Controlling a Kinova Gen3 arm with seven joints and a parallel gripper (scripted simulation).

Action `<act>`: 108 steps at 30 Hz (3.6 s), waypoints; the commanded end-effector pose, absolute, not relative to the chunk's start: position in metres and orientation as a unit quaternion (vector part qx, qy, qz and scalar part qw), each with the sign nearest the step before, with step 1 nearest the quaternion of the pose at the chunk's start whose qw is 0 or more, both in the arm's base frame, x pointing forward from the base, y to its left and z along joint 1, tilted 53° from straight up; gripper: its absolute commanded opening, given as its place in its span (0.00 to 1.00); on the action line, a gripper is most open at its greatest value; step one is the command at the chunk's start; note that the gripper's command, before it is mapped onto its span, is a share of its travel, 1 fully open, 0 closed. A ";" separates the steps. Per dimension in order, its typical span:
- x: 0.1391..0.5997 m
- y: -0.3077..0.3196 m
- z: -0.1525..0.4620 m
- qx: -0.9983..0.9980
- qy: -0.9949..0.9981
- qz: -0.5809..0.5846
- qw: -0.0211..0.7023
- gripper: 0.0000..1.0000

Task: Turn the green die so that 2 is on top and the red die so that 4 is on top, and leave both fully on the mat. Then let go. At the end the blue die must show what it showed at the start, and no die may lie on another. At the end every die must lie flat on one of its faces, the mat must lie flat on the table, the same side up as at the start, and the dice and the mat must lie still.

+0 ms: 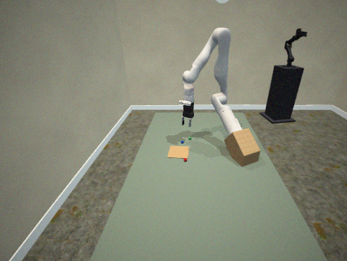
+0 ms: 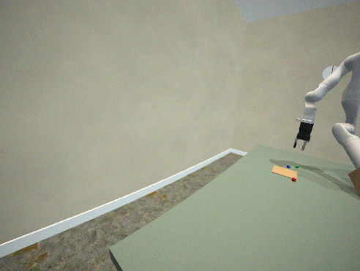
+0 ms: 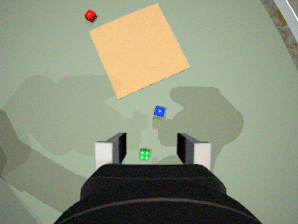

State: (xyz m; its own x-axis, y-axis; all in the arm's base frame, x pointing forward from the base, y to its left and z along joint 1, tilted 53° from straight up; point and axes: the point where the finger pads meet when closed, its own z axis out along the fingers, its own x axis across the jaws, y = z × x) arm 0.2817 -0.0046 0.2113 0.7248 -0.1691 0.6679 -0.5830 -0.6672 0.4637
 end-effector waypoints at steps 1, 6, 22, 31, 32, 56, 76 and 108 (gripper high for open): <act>0.282 -0.003 0.211 0.863 -0.217 0.300 0.344 1.00; 0.276 -0.012 0.215 0.861 -0.229 0.302 0.339 1.00; 0.262 -0.030 0.220 0.856 -0.256 0.305 0.328 1.00; 0.259 -0.033 0.220 0.856 -0.261 0.306 0.326 1.00; 0.258 -0.036 0.221 0.855 -0.265 0.306 0.324 1.00; 0.256 -0.037 0.221 0.855 -0.267 0.306 0.324 1.00; 0.254 -0.060 0.208 0.888 -0.035 0.189 0.417 1.00; 0.272 -0.076 0.186 0.794 0.415 -0.012 0.444 0.64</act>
State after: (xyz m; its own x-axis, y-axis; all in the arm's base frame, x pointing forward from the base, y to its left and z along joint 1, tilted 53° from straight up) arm 0.2722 -0.0757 0.1861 0.6545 0.6482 -0.3893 0.6706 -0.2597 0.6949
